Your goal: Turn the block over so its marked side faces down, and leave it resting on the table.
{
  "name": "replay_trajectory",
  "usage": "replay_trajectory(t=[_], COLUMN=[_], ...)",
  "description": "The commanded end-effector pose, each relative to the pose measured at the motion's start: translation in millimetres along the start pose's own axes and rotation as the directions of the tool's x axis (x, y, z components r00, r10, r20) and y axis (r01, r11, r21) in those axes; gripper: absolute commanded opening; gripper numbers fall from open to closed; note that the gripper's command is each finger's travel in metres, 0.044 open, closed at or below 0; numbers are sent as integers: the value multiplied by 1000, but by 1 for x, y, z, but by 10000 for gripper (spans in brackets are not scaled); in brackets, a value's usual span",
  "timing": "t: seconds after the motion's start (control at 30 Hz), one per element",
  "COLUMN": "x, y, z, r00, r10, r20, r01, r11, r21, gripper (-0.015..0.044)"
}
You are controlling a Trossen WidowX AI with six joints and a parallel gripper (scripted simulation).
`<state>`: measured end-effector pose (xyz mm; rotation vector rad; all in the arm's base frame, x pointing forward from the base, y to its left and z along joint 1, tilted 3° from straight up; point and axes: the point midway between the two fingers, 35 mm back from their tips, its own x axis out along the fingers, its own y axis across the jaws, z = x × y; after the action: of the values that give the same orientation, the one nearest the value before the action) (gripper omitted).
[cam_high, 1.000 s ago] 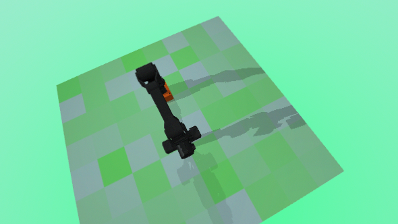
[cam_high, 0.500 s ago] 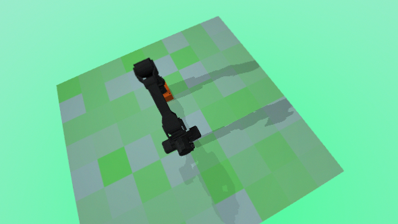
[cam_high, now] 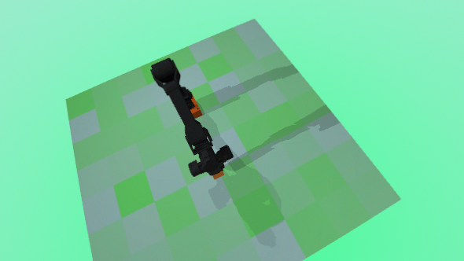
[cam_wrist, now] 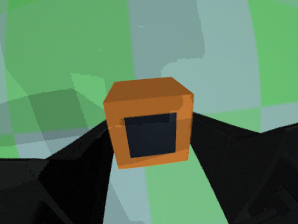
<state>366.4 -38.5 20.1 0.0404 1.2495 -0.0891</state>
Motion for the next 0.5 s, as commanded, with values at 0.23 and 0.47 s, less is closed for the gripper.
replay_trajectory(t=[0.23,0.47], x=[-6,-7], y=[0,0], z=[-3,-3], r00=[983,981], r10=[3,3], r20=[183,193], r01=[-3,-3], r11=[1000,1000], r21=[-4,-4], gripper=[0,0])
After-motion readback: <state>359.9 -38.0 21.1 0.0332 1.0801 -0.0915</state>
